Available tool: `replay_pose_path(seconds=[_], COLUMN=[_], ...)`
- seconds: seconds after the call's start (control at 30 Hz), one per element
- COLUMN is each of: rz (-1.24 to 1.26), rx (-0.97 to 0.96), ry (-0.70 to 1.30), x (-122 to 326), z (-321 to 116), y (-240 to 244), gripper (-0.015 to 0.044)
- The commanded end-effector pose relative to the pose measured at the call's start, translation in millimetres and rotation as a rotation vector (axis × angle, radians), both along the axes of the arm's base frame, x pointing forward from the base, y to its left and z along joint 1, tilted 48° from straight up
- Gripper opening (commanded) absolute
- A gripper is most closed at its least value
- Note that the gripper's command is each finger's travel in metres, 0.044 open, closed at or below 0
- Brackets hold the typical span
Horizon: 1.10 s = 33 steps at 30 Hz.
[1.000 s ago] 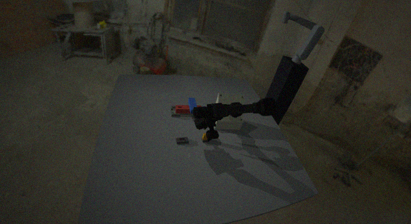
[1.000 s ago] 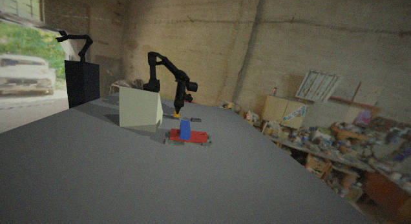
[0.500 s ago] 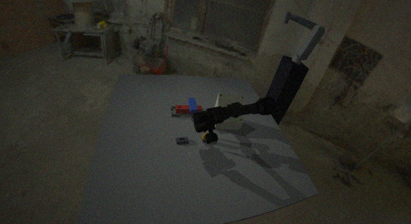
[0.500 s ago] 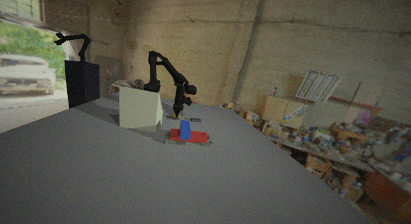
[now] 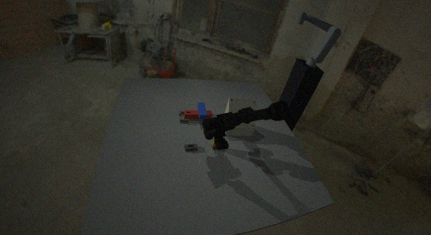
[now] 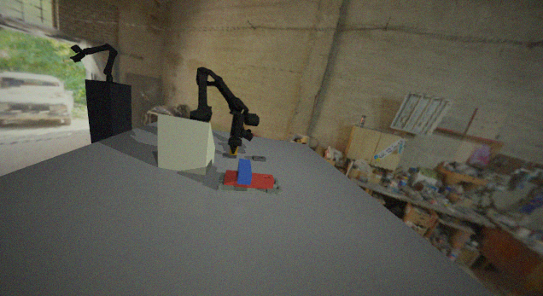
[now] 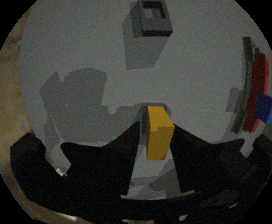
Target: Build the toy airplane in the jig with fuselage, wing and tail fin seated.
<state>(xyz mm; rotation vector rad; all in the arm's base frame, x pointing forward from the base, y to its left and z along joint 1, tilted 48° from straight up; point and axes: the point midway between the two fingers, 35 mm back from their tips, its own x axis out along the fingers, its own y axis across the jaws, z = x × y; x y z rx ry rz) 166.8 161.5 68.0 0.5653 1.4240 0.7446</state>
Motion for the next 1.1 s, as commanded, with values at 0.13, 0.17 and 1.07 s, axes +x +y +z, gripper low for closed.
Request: replay_pose_path(seconds=[0.13, 0.17, 1.07], rz=[-0.004, -0.004, 0.021], rx=[-0.006, -0.006, -0.056], ry=[0.003, 0.003, -0.004], x=[0.2, 0.2, 10.2], z=[-1.4, -1.4, 27.8], y=[-0.5, -0.5, -42.2], gripper=[0.0039, 0.0032, 0.0])
